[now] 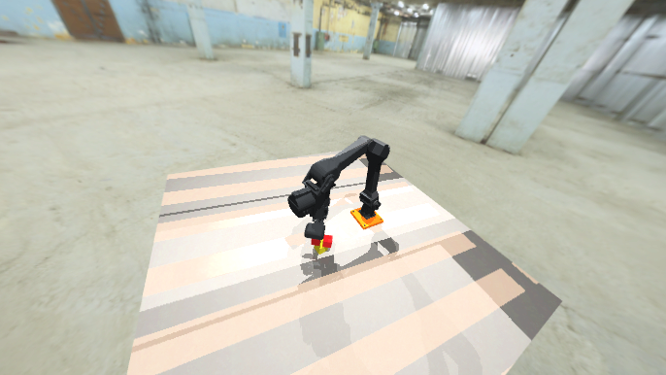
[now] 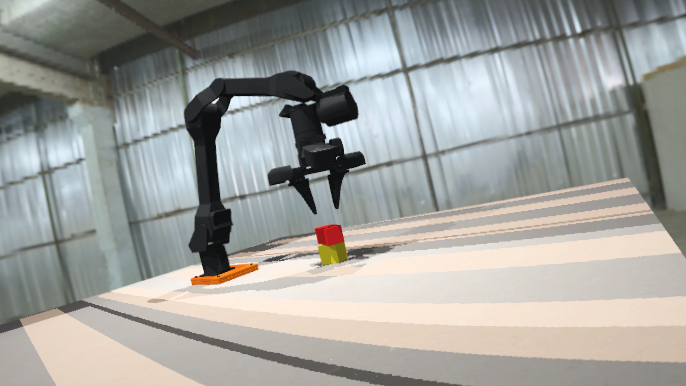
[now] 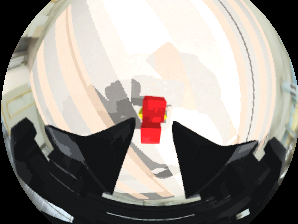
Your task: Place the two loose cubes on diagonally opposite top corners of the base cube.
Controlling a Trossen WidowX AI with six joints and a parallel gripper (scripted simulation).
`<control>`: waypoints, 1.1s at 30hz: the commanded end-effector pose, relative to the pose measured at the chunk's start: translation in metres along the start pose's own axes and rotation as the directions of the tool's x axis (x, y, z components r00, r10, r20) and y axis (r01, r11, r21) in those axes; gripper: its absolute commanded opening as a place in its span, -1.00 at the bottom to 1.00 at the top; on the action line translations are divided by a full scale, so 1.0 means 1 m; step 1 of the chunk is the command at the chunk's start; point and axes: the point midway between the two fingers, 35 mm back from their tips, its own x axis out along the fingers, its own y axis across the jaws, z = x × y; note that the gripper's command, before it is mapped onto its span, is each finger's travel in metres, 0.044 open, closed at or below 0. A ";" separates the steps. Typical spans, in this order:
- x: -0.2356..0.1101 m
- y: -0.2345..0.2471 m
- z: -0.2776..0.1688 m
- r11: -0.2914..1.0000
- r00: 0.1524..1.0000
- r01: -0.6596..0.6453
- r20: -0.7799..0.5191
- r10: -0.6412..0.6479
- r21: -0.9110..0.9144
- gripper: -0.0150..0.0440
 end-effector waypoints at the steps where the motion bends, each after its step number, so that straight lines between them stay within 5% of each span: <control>1: -0.008 0.000 0.000 1.000 1.000 -0.003 0.002 0.003 0.001 0.20; 12: -0.021 0.000 0.000 1.000 1.000 -0.003 0.002 0.003 0.001 0.20; 20: -0.021 0.038 -0.054 1.000 1.000 -0.006 -0.004 0.006 0.000 0.86; 26: -0.022 0.067 -0.126 1.000 1.000 -0.009 -0.011 0.009 0.000 0.86; 33: -0.022 0.068 -0.128 1.000 1.000 -0.009 -0.012 0.009 0.000 0.86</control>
